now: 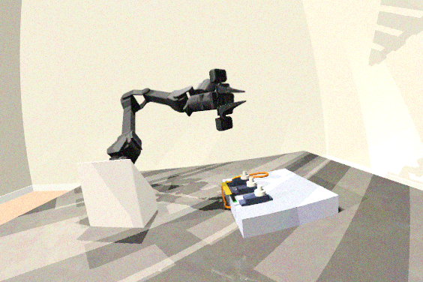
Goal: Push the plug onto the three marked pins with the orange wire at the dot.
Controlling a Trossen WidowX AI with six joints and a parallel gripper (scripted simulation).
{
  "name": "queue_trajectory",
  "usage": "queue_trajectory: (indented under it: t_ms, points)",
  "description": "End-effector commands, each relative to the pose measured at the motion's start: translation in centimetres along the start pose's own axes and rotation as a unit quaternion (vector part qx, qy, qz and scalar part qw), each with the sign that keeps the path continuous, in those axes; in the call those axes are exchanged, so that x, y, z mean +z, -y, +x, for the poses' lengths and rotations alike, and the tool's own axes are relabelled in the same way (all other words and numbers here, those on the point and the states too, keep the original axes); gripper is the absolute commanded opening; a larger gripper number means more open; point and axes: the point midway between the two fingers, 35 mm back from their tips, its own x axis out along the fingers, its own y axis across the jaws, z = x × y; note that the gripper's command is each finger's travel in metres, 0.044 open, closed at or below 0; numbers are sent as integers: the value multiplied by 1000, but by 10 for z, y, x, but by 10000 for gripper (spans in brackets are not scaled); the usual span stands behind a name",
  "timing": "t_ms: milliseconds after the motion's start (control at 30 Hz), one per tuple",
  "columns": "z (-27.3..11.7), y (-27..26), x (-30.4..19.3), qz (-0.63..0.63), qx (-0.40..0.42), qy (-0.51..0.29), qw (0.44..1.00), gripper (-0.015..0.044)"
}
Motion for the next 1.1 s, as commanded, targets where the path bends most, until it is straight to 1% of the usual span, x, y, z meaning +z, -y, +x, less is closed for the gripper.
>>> queue_trajectory:
  t_ms: [0, 400, 833, 933, 1067]
  points:
    - [-17, 4, 18, 55, 1, 47, 997, 115]
    - [-70, 16, 63, 196, 26, 174, 965, 115]
    - [-138, 28, 99, 329, 91, 300, 891, 115]
    - [-133, 23, 101, 325, 102, 290, 894, 115]
    - [-117, 8, 104, 314, 143, 251, 904, 115]
